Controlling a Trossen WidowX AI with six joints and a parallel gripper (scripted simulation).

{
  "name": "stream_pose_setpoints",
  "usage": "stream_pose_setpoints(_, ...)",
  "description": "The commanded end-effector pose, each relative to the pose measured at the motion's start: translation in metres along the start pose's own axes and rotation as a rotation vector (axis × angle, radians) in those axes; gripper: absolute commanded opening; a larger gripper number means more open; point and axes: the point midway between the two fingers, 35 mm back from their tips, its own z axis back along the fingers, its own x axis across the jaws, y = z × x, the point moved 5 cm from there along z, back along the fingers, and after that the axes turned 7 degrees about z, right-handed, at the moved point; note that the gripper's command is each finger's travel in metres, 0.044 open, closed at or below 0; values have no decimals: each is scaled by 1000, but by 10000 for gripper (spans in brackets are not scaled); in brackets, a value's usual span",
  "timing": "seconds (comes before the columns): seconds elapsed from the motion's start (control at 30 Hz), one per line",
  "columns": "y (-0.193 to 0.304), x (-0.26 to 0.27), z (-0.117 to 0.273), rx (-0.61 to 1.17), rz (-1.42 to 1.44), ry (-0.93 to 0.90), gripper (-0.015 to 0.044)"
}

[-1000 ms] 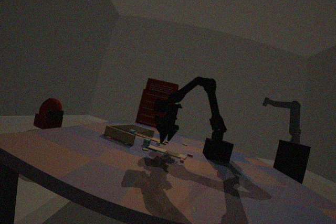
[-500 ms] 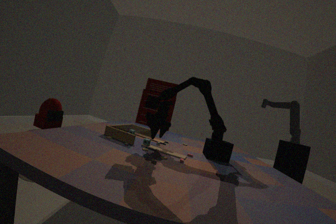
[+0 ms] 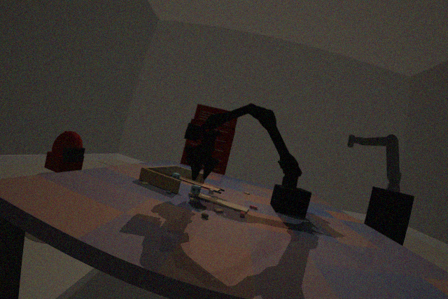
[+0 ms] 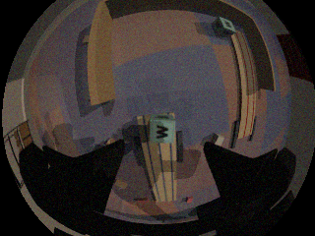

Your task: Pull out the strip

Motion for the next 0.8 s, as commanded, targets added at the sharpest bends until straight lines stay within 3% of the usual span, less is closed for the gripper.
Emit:
stream_pose_setpoints(0.0, -3, 2, -1, 1, 4, -6, 335)
stream_pose_setpoints(0.13, -3, 2, -8, 1, 4, -6, 250)
stream_pose_setpoints(0.77, -4, 2, -39, 1, 4, -6, 250)
